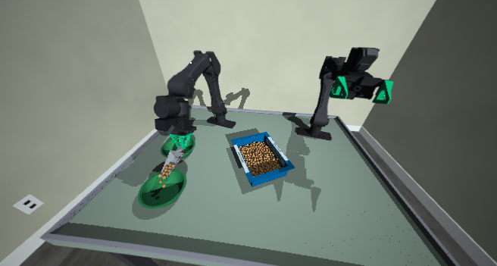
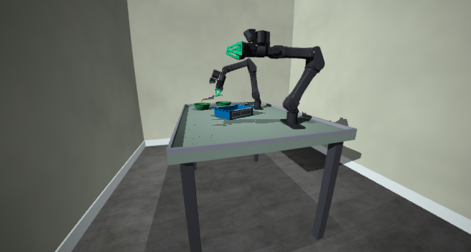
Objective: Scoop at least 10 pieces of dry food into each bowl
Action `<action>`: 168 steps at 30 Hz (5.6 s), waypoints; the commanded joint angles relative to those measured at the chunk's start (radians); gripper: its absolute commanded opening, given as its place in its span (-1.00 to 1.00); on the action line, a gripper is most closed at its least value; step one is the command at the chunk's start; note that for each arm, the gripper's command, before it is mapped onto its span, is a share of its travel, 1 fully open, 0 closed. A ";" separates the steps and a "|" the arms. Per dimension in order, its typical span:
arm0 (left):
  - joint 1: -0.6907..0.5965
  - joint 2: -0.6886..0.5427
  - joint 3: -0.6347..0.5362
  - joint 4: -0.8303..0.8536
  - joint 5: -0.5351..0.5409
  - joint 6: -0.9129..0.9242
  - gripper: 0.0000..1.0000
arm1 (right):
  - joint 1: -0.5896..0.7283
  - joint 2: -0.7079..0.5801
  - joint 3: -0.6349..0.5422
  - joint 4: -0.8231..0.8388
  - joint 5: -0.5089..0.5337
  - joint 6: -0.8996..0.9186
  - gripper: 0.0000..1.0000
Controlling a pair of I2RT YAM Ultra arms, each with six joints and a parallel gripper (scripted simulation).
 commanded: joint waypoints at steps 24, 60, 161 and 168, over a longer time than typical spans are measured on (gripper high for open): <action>0.000 -0.011 0.016 0.009 0.000 0.000 1.00 | -0.002 -0.277 -0.281 0.239 -0.004 -0.007 -1.00; 0.000 -0.011 0.016 0.009 0.000 0.000 1.00 | 0.276 -0.397 -0.586 0.358 0.005 0.004 -1.00; 0.000 -0.011 0.016 0.009 0.000 0.000 1.00 | 0.283 -0.332 -0.673 0.505 -0.003 -0.008 -0.35; 0.000 -0.011 0.016 0.009 0.000 0.000 1.00 | 0.283 -0.357 -0.641 0.410 -0.003 -0.007 -0.35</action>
